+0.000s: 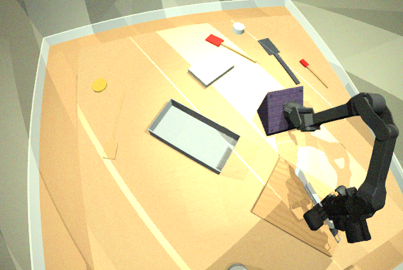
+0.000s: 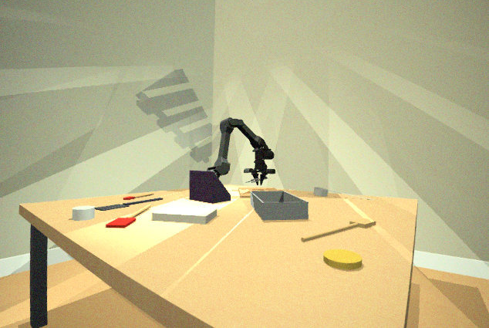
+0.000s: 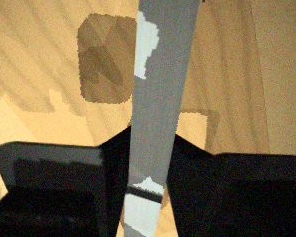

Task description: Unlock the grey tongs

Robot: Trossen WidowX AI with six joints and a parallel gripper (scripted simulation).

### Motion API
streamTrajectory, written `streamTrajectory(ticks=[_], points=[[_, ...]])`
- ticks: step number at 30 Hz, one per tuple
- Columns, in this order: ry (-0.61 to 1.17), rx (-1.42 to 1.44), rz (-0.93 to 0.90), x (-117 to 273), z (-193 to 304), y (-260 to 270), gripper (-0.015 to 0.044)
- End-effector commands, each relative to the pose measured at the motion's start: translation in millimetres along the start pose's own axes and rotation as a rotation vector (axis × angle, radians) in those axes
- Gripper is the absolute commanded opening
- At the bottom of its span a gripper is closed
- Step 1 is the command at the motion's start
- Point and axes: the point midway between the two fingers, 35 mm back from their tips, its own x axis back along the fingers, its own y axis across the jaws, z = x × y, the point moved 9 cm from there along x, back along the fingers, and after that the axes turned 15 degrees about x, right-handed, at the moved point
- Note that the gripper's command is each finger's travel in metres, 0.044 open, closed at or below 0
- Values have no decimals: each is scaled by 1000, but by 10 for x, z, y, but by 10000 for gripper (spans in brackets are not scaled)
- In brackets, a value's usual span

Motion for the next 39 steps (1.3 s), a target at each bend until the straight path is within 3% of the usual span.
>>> streamTrajectory(ticks=[1, 19, 26, 39], points=[[0, 0, 0, 3, -1, -1, -19], [0, 0, 0, 3, -1, -1, 440], [17, -12, -18, 31, -78, 118, 440], [96, -37, -58, 510, -407, 963, 440]])
